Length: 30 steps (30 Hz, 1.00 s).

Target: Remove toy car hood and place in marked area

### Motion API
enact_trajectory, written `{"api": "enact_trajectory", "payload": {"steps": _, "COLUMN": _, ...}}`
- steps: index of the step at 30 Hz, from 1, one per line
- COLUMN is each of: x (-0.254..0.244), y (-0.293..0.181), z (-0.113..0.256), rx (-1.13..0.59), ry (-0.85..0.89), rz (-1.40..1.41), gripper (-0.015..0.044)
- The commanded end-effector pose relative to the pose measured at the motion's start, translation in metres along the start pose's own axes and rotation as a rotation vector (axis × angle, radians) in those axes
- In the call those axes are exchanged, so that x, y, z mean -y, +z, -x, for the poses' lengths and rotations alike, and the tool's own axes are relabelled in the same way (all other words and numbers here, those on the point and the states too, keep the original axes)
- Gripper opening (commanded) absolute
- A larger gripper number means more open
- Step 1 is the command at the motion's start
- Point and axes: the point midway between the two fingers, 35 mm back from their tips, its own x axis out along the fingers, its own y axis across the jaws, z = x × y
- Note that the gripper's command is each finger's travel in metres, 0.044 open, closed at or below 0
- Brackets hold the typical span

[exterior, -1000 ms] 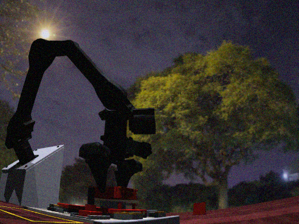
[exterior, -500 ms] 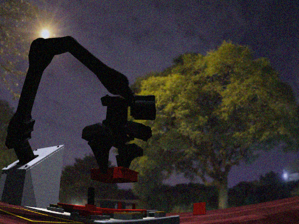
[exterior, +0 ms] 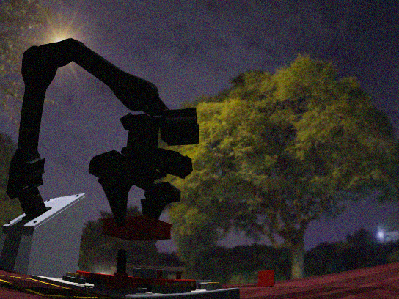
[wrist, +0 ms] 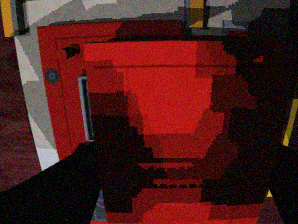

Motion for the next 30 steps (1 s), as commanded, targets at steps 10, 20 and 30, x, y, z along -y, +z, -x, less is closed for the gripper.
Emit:
{"api": "enact_trajectory", "payload": {"steps": 10, "x": 0.053, "y": -0.003, "z": 0.004, "rx": 0.002, "ry": 0.003, "rz": -0.01, "gripper": 0.0}}
{"api": "enact_trajectory", "payload": {"steps": 20, "x": 0.093, "y": -0.01, "z": 0.005, "rx": 0.004, "ry": -0.001, "rz": -0.012, "gripper": 0.0}}
{"api": "enact_trajectory", "payload": {"steps": 30, "x": 0.132, "y": -0.021, "z": 0.007, "rx": 0.004, "ry": -0.013, "rz": -0.007, "gripper": 0.0}}
